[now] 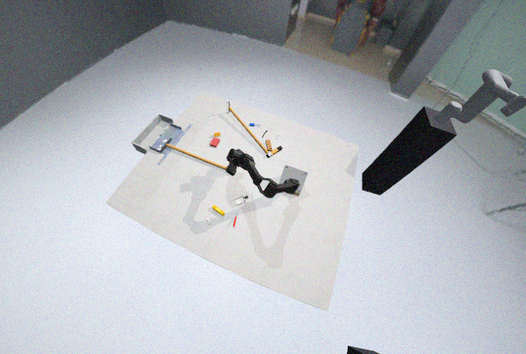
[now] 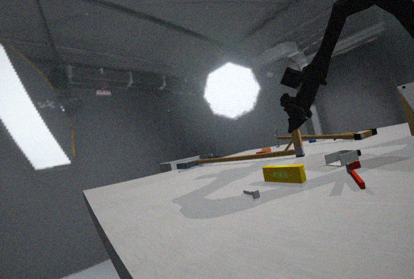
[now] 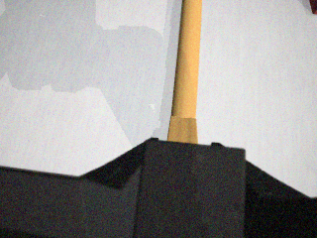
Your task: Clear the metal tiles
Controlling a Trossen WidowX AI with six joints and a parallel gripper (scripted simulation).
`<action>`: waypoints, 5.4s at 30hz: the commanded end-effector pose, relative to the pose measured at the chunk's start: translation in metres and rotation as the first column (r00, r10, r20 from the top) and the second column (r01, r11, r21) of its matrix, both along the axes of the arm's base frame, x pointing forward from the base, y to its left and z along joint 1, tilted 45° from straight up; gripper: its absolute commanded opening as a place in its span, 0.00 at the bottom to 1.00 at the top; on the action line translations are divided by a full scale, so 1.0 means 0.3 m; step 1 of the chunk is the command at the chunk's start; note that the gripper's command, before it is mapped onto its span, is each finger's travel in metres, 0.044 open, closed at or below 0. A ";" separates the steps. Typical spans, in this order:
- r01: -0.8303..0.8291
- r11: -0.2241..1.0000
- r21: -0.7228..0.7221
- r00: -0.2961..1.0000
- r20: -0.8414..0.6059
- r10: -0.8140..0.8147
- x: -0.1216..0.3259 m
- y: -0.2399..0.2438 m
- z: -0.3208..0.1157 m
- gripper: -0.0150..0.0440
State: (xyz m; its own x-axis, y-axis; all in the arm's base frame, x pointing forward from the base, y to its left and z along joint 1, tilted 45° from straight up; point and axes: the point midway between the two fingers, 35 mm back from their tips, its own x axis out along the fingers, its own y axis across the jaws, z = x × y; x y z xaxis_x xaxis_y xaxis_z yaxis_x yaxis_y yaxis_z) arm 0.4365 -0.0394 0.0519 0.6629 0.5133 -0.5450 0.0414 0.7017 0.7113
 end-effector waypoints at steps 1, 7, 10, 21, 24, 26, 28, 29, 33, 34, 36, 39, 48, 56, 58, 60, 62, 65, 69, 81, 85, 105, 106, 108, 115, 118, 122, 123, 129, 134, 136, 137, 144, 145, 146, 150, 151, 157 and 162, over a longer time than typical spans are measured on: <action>0.009 1.000 -0.003 1.000 0.005 -0.009 0.025 -0.013 0.007 0.25; 0.009 1.000 -0.003 1.000 0.005 -0.009 0.051 -0.018 0.009 0.25; 0.009 1.000 -0.003 1.000 0.006 -0.009 0.065 -0.020 0.010 0.25; 0.009 1.000 -0.004 1.000 0.006 -0.009 0.114 -0.029 0.012 0.25; 0.009 1.000 -0.004 1.000 0.007 -0.009 0.128 -0.031 0.012 0.25; 0.009 1.000 -0.004 1.000 0.007 -0.009 0.137 -0.033 0.012 0.25; 0.009 1.000 -0.004 1.000 0.007 -0.009 0.146 -0.034 0.012 0.25; 0.009 1.000 -0.004 1.000 0.007 -0.009 0.150 -0.035 0.012 0.25; 0.009 1.000 -0.004 1.000 0.007 -0.009 0.168 -0.038 0.012 0.25; 0.009 1.000 -0.004 1.000 0.007 -0.009 0.173 -0.039 0.012 0.25; 0.009 1.000 -0.004 1.000 0.008 -0.009 0.182 -0.040 0.012 0.25; 0.009 1.000 -0.004 1.000 0.008 -0.009 0.195 -0.042 0.012 0.25; 0.009 1.000 -0.004 1.000 0.008 -0.009 0.235 -0.048 0.011 0.25; 0.009 1.000 -0.004 1.000 0.009 -0.009 0.271 -0.053 0.009 0.25; 0.009 1.000 -0.004 1.000 0.009 -0.009 0.280 -0.054 0.008 0.25; 0.009 1.000 -0.004 1.000 0.009 -0.009 0.289 -0.056 0.007 0.25; 0.009 1.000 -0.004 1.000 0.010 -0.009 0.298 -0.057 0.006 0.25; 0.009 1.000 -0.004 1.000 0.010 -0.009 0.311 -0.059 0.005 0.25; 0.009 1.000 -0.004 1.000 0.010 -0.009 0.328 -0.061 0.003 0.25; 0.000 1.000 -0.001 1.000 0.005 0.000 0.352 -0.059 -0.013 0.25; 0.000 1.000 -0.001 1.000 0.005 0.000 0.352 -0.059 -0.013 0.25; 0.004 1.000 -0.002 1.000 0.007 -0.004 0.324 -0.065 -0.007 0.25; 0.004 1.000 -0.002 1.000 0.007 -0.004 0.320 -0.066 -0.007 0.25; 0.004 1.000 -0.002 1.000 0.007 -0.004 0.313 -0.066 -0.006 0.25; 0.005 1.000 -0.003 1.000 0.007 -0.005 0.287 -0.068 -0.001 0.25; 0.005 1.000 -0.003 1.000 0.007 -0.005 0.276 -0.069 0.000 0.25; 0.005 1.000 -0.003 1.000 0.007 -0.005 0.261 -0.070 0.003 0.25; 0.005 1.000 -0.003 1.000 0.007 -0.005 0.257 -0.070 0.003 0.25; 0.006 1.000 -0.004 1.000 0.007 -0.006 0.234 -0.070 0.006 0.25; 0.006 1.000 -0.004 1.000 0.007 -0.006 0.215 -0.070 0.009 0.25; 0.007 1.000 -0.004 1.000 0.007 -0.007 0.207 -0.070 0.009 0.25; 0.007 1.000 -0.004 1.000 0.007 -0.007 0.203 -0.070 0.010 0.25; 0.007 1.000 -0.004 1.000 0.007 -0.007 0.176 -0.070 0.013 0.25; 0.007 1.000 -0.004 1.000 0.007 -0.007 0.172 -0.070 0.013 0.25; 0.007 1.000 -0.004 1.000 0.007 -0.007 0.168 -0.070 0.013 0.25; 0.008 1.000 -0.004 1.000 0.007 -0.008 0.152 -0.069 0.015 0.25; 0.008 1.000 -0.004 1.000 0.007 -0.008 0.148 -0.069 0.015 0.25; 0.008 1.000 -0.004 1.000 0.007 -0.008 0.124 -0.068 0.017 0.25; 0.009 1.000 -0.005 1.000 0.007 -0.009 0.104 -0.067 0.018 0.25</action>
